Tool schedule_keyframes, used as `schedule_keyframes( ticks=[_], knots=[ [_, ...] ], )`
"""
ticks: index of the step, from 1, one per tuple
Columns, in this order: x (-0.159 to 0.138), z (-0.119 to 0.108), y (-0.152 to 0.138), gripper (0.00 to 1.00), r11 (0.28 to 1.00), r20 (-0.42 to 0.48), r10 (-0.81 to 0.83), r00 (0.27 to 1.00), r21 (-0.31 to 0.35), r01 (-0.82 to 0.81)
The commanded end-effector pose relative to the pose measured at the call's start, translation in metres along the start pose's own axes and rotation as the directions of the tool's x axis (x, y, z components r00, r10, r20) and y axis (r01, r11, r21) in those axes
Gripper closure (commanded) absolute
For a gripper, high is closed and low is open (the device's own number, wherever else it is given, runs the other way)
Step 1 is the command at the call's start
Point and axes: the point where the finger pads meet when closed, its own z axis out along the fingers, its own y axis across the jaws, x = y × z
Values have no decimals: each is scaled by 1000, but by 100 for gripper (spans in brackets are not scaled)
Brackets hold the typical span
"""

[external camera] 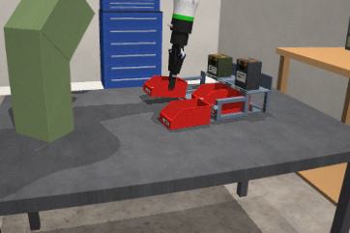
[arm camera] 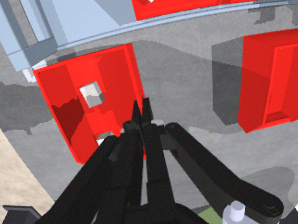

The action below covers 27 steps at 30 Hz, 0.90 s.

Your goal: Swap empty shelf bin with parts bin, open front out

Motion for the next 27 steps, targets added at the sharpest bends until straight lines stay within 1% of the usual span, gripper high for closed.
schedule_keyframes(
  ticks=[1, 27],
  knots=[
    [1, -1, 0, 90, 1000, -1, 0, 1000, 0, 0],
    [17, -3, 0, 90, 1000, -1, 0, 1000, 0, 0]
  ],
)
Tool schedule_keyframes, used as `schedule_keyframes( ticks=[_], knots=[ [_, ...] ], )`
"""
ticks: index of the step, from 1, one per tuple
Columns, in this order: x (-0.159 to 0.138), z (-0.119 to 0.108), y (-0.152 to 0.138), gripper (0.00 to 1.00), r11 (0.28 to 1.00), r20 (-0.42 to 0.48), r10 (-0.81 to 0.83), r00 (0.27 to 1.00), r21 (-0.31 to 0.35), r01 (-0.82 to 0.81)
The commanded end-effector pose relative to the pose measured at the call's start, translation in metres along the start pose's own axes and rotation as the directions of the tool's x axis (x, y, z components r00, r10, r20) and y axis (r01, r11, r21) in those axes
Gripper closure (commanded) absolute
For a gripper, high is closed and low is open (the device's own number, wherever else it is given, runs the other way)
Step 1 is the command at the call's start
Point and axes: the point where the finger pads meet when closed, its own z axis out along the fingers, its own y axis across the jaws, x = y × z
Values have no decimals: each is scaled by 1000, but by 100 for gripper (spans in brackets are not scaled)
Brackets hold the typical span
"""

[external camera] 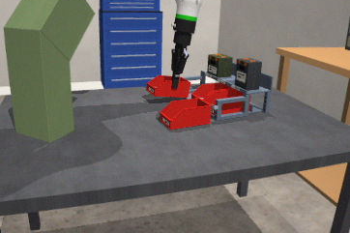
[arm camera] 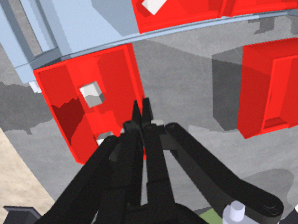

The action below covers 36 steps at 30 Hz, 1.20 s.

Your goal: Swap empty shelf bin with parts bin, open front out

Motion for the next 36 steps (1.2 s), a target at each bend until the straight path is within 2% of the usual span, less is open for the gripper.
schedule_keyframes(
  ticks=[1, 36],
  knots=[
    [3, -1, 0, 90, 1000, -1, 0, 1000, 0, 0],
    [38, -6, 0, 90, 1000, -1, 0, 1000, 0, 0]
  ],
)
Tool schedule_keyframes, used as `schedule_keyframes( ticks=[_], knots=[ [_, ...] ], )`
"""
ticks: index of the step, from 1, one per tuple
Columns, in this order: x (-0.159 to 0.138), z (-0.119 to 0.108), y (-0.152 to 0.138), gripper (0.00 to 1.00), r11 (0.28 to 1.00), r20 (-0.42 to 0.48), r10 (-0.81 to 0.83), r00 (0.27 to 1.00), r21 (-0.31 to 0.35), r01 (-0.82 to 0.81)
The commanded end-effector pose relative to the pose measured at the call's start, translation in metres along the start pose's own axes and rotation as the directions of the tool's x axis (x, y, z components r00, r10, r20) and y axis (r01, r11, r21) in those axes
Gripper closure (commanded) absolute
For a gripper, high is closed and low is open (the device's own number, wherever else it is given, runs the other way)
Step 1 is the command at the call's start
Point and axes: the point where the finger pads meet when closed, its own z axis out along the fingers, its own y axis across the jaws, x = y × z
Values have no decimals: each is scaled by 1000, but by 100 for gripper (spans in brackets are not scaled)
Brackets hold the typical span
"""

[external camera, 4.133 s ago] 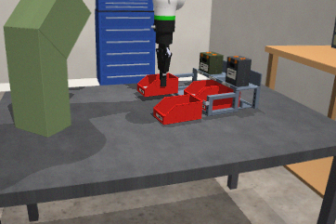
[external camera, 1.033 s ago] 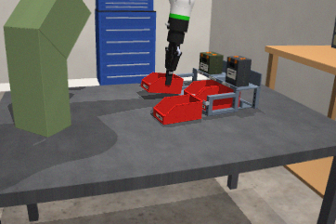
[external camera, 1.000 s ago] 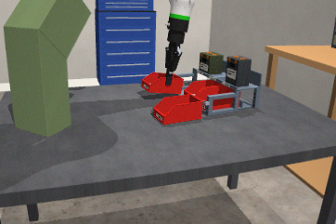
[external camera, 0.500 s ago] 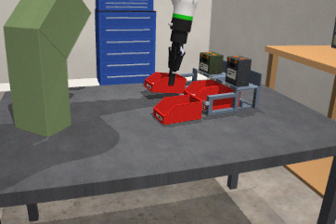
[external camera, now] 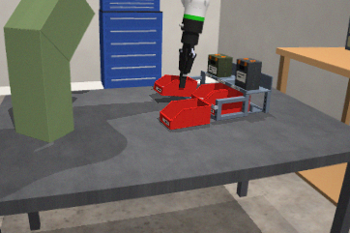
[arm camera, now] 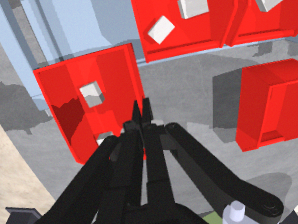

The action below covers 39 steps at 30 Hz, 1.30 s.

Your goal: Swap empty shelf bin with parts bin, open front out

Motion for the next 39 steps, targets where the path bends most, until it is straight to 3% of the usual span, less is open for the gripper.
schedule_keyframes(
  ticks=[1, 39],
  knots=[
    [2, -1, 0, 90, 1000, -1, 0, 1000, 0, 0],
    [34, -6, 0, 90, 1000, -1, 0, 1000, 0, 0]
  ],
)
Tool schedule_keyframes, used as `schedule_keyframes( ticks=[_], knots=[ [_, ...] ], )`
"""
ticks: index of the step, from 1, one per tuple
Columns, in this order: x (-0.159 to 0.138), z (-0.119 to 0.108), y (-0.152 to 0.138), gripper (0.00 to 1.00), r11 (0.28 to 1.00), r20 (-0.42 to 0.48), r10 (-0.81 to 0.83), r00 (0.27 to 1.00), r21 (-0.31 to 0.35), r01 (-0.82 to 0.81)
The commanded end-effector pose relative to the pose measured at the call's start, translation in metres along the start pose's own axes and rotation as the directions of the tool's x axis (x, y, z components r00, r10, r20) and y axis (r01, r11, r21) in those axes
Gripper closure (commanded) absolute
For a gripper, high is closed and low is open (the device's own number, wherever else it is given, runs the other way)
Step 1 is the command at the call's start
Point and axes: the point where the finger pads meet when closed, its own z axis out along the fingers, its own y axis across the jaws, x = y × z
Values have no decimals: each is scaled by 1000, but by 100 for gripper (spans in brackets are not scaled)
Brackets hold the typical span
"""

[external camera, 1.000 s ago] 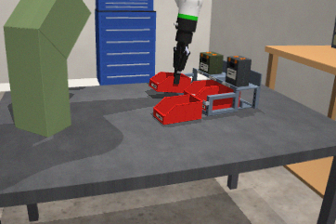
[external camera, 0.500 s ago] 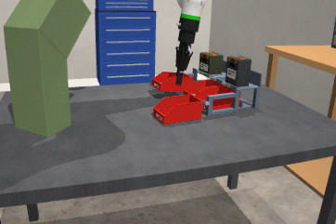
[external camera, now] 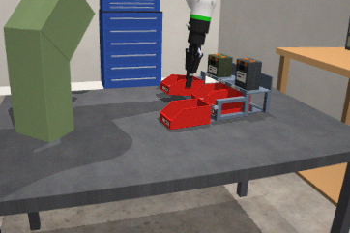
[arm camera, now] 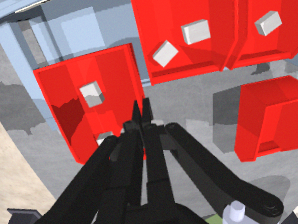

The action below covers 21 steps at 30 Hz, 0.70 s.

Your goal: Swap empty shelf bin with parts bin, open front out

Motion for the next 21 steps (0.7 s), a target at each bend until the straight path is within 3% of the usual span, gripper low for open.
schedule_keyframes(
  ticks=[1, 21],
  knots=[
    [2, -1, 0, 90, 1000, -1, 0, 1000, 0, 0],
    [8, -2, 0, 90, 1000, -1, 0, 1000, 0, 0]
  ],
)
